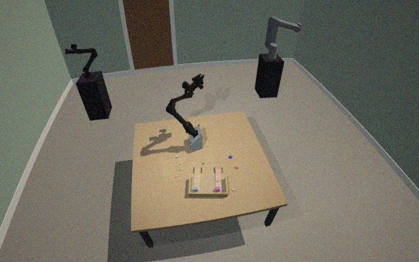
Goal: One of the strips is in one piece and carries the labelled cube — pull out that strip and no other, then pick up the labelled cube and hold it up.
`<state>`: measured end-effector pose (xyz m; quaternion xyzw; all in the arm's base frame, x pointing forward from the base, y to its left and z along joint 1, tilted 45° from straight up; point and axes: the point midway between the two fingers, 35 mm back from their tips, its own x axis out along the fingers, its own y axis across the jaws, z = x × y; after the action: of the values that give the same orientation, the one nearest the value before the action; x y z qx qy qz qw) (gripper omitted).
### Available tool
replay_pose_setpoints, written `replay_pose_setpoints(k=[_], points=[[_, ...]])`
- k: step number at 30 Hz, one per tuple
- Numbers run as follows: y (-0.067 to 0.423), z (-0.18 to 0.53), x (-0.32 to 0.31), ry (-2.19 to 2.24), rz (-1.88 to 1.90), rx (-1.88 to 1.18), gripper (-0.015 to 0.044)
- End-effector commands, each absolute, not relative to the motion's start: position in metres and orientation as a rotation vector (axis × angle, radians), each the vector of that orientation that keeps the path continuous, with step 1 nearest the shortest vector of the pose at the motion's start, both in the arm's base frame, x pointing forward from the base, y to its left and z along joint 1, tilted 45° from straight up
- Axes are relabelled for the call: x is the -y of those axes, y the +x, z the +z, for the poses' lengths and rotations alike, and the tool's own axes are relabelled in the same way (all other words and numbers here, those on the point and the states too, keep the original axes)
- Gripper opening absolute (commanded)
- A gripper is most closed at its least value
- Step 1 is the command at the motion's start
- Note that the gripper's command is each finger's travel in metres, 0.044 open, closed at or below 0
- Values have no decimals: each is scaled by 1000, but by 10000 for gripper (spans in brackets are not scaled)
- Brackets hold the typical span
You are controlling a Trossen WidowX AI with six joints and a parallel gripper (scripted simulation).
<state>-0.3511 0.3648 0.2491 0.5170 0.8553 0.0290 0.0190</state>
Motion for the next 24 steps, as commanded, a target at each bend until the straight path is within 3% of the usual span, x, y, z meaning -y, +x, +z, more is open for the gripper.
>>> replay_pose_setpoints(k=[1, 13, 24], points=[[-349, 248, -367, 1610, 103, -2643, 400], [-169, 192, -448, 1603, 638, -1744, 400], [19, 142, -443, 1170, 682, -999, 400]])
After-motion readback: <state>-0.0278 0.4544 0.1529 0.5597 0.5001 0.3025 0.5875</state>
